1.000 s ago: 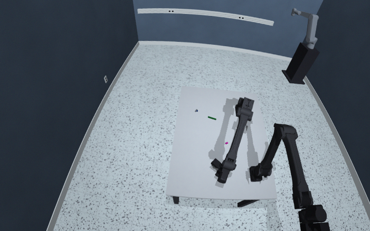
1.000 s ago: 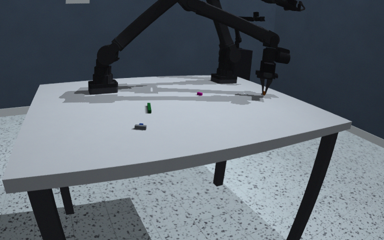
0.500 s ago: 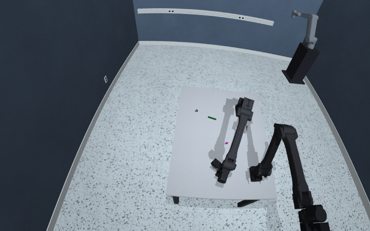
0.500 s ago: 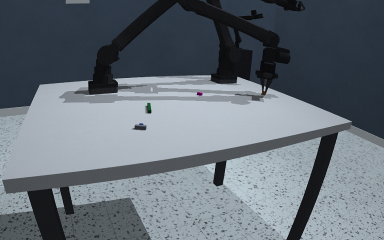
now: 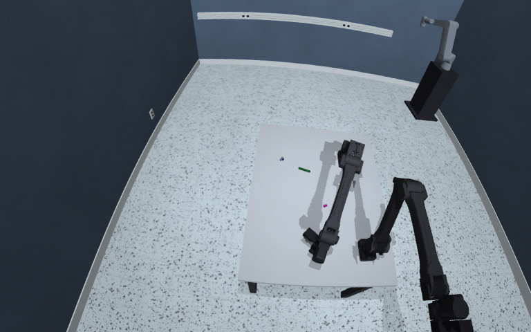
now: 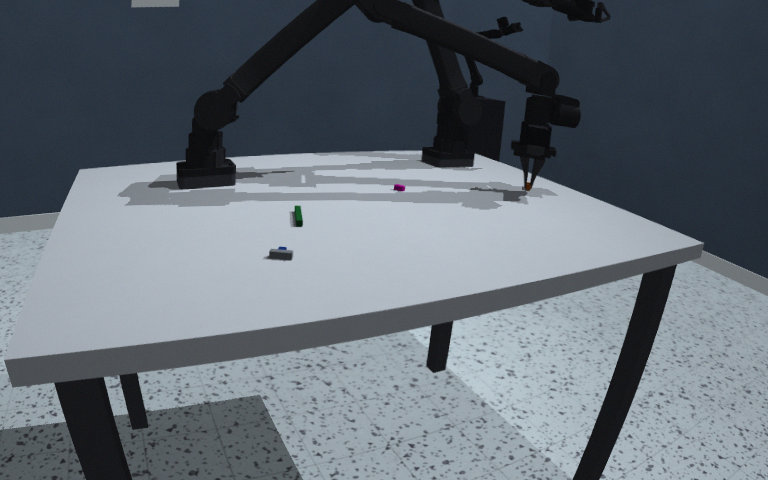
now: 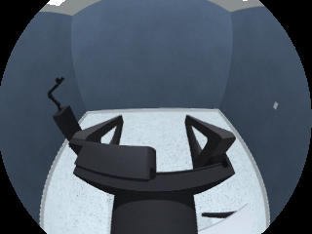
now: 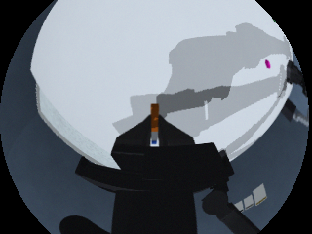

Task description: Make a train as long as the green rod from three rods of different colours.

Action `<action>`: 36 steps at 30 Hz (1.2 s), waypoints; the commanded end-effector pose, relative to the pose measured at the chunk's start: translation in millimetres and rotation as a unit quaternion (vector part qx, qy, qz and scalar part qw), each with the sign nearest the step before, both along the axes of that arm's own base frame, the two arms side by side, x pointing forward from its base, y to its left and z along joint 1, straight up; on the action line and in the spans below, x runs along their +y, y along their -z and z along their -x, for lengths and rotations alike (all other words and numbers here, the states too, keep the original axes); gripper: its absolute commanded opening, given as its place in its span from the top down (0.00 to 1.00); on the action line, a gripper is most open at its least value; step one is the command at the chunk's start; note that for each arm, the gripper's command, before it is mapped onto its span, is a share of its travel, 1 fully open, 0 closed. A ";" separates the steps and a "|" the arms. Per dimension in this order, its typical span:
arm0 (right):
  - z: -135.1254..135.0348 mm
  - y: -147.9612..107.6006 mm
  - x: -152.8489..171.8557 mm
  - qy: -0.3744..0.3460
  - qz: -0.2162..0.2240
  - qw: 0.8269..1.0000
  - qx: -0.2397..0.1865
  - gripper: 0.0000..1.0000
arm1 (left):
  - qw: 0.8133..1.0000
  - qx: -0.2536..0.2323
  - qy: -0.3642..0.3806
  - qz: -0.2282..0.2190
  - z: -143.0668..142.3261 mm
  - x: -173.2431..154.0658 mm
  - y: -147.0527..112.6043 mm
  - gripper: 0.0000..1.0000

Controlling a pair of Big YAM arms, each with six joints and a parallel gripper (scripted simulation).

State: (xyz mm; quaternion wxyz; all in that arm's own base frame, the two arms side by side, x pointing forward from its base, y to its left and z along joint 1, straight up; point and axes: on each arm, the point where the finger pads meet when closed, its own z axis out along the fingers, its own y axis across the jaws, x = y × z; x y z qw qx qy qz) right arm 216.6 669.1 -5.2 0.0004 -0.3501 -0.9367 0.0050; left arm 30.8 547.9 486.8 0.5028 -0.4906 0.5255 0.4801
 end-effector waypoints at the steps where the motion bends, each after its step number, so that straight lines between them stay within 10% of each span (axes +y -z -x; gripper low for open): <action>1: -3.2 -48.1 23.8 -0.003 -0.048 0.999 -0.017 0.96 | 1.000 -0.006 -0.005 -0.016 4.8 -3.6 -13.7 0.00; 36: -1.0 -52.1 26.6 -0.008 -0.048 0.999 -0.017 0.96 | 1.000 -0.006 -0.005 -0.016 4.8 -3.6 -13.7 0.00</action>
